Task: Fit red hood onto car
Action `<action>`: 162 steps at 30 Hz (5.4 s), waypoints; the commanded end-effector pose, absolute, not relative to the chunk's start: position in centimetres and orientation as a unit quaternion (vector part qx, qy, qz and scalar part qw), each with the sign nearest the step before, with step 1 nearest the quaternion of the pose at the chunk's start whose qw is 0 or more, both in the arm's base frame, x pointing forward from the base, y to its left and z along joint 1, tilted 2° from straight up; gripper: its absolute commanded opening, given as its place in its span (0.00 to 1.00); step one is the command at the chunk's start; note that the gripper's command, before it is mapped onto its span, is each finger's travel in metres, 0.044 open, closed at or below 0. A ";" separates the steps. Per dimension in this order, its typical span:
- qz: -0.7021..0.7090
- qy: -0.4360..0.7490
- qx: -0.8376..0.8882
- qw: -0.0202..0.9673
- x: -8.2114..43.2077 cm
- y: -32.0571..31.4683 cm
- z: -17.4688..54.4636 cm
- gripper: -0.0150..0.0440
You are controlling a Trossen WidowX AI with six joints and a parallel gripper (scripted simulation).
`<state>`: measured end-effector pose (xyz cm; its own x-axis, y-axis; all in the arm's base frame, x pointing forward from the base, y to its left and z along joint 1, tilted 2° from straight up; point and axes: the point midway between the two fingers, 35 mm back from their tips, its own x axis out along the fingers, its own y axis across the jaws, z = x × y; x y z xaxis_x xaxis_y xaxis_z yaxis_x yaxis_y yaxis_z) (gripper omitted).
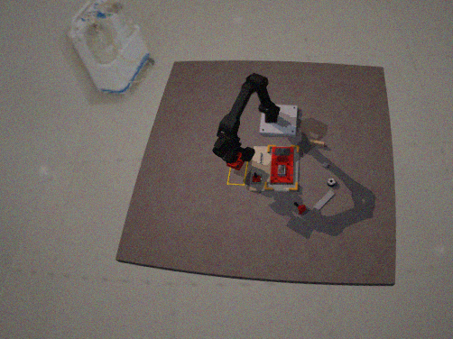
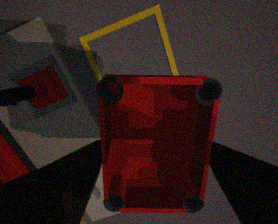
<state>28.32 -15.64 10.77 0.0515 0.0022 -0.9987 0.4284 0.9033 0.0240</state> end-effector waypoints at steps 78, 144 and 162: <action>-0.616 0.304 0.654 0.318 28.5 -15.8 12.5 0.25; -0.686 -0.024 0.727 -0.032 29.0 -15.9 5.1 0.25; -0.687 -0.023 0.725 -0.029 28.9 -15.9 5.4 1.00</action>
<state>28.95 -15.96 5.32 0.0540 0.0062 -0.9985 -0.0746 -0.9972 -0.0102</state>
